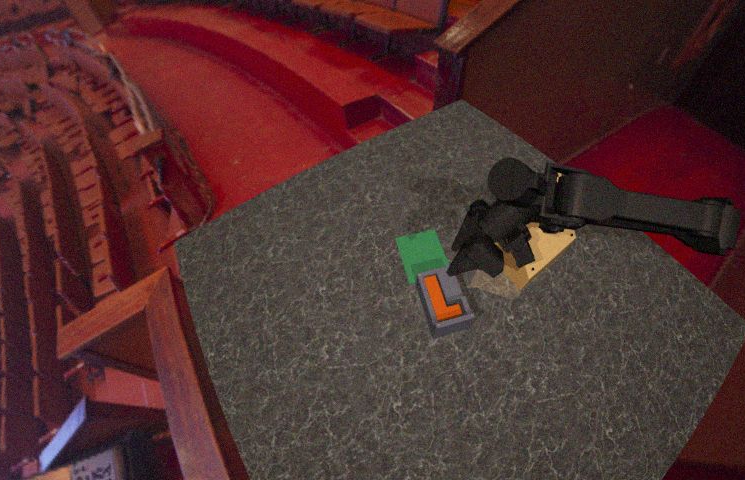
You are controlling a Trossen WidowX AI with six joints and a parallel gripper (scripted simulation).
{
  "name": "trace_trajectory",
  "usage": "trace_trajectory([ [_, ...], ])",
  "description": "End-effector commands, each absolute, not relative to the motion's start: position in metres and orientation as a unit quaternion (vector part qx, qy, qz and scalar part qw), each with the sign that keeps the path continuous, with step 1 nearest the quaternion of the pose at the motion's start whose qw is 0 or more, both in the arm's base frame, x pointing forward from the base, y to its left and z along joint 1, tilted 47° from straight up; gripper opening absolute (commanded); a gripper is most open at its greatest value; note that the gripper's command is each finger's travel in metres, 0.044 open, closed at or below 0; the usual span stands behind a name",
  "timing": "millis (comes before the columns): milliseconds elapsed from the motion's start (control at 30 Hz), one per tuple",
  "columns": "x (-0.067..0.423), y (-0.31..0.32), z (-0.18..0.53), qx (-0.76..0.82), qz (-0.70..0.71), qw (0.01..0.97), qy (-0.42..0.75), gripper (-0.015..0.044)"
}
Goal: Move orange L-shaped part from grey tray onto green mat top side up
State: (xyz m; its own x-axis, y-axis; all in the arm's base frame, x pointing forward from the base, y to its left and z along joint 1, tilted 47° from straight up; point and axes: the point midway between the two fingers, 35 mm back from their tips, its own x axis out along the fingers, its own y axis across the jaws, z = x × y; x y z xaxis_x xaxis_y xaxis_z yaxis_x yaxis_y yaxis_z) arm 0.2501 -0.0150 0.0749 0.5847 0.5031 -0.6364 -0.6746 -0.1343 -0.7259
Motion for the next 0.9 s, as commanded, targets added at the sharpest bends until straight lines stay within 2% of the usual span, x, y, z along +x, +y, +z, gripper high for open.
trace_trajectory([
  [0, 0.250, -0.014, 0.075, -0.597, 0.452, 0.659, 0.074, 0.0374],
  [100, 0.252, -0.009, 0.074, -0.538, 0.464, 0.696, 0.105, 0.0295],
  [233, 0.258, 0.007, 0.072, -0.381, 0.484, 0.763, 0.195, 0.0190],
  [267, 0.260, 0.011, 0.072, -0.336, 0.486, 0.776, 0.222, 0.0180],
  [400, 0.265, 0.028, 0.069, -0.162, 0.477, 0.797, 0.332, 0.0180],
  [533, 0.269, 0.045, 0.066, 0.004, 0.441, 0.779, 0.445, 0.0180],
  [733, 0.272, 0.073, 0.061, 0.221, 0.330, 0.688, 0.607, 0.0180],
  [867, 0.272, 0.088, 0.057, 0.293, 0.268, 0.626, 0.672, 0.0180],
])
